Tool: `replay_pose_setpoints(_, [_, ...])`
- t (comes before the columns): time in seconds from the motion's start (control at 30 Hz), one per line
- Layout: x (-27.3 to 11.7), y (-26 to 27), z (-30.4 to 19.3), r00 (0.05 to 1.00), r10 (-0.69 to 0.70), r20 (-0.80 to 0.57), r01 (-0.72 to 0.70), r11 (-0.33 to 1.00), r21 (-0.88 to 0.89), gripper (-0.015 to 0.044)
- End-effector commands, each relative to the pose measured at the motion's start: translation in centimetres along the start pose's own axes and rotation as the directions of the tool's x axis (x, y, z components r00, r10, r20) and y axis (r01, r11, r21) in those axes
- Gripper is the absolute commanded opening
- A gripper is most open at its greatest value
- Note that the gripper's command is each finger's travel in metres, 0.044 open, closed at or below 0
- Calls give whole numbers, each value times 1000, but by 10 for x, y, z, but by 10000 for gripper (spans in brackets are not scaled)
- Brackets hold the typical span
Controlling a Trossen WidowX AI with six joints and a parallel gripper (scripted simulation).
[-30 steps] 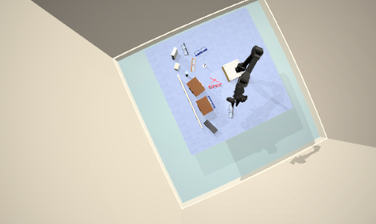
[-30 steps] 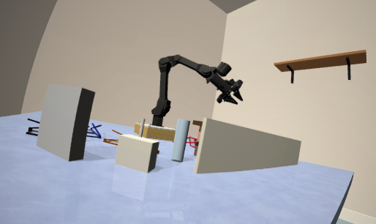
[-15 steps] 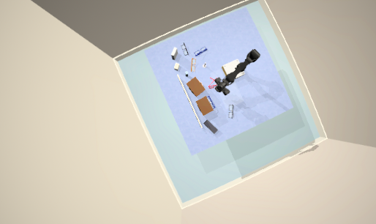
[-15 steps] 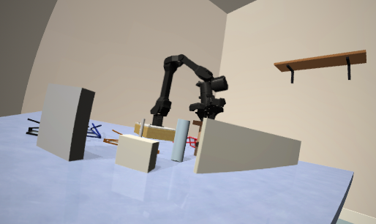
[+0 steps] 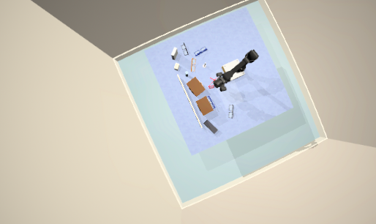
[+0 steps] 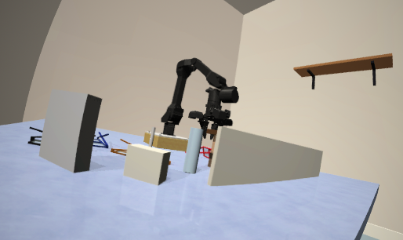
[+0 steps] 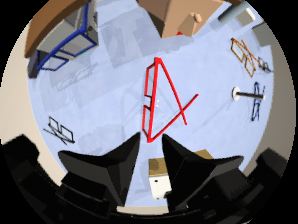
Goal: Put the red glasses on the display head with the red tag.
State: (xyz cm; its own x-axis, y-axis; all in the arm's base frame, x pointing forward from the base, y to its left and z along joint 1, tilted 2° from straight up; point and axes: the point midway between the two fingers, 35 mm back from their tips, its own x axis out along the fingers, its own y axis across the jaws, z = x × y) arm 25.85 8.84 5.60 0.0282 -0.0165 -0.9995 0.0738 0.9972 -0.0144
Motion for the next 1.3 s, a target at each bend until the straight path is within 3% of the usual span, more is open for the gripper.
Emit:
replay_pose_setpoints(0.0, [1,-1,-1,1000,-7,-7,7,1000,5,120])
replay_pose_setpoints(1.27, [56,2,0,1000,-7,-8,7,1000,5,120])
